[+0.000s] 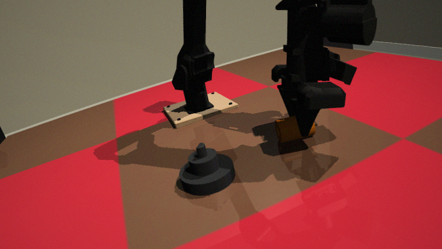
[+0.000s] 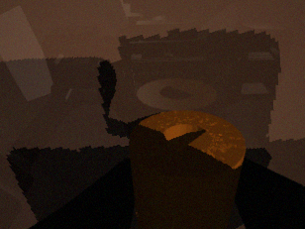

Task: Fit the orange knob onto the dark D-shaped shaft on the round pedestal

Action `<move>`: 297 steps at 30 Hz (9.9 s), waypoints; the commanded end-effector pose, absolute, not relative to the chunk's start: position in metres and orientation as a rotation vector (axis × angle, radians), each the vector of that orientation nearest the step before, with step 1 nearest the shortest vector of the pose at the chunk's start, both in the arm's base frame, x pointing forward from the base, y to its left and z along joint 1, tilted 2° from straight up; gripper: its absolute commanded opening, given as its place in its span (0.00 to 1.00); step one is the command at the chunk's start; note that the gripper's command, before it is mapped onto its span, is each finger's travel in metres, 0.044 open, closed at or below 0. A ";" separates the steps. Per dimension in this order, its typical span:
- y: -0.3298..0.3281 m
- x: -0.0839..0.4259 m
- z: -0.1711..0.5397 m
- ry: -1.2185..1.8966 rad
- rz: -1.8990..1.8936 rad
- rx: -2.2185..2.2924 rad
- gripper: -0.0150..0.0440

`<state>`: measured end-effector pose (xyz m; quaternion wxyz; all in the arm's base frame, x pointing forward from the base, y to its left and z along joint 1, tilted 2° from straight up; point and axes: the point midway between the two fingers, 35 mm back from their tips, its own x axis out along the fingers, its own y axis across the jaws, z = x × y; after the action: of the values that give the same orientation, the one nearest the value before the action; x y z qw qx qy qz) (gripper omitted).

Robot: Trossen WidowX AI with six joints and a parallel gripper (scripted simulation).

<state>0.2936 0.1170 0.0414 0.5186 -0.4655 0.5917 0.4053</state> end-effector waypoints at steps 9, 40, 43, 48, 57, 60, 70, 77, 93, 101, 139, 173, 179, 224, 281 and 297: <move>0.112 0.292 0.045 1.338 1.014 -1.052 0.56; 0.079 0.285 0.057 0.890 1.188 -0.706 0.56; 0.076 0.284 0.057 0.847 1.201 -0.673 0.56; 0.070 0.282 0.057 0.775 1.221 -0.617 0.56; 0.060 0.280 0.055 0.646 1.251 -0.516 0.56; 0.057 0.279 0.054 0.602 1.260 -0.482 0.56; 0.047 0.276 0.050 0.457 1.286 -0.369 0.56; 0.043 0.275 0.049 0.431 1.289 -0.348 0.56; 0.044 0.275 0.049 0.428 1.287 -0.341 0.69; 0.044 0.275 0.049 0.428 1.287 -0.341 0.69; 0.047 0.271 0.135 1.163 1.190 -0.831 1.00; 0.043 0.275 0.151 1.560 0.051 -0.001 1.00; 0.043 0.275 0.151 1.560 0.051 -0.001 1.00; 0.046 0.278 0.068 1.560 0.051 -0.001 1.00; 0.049 0.286 0.117 1.559 0.051 -0.001 0.25; 0.048 0.277 0.176 1.560 0.051 -0.001 0.25</move>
<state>0.2769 0.0490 0.1700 0.7081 -0.0021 0.7057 0.0256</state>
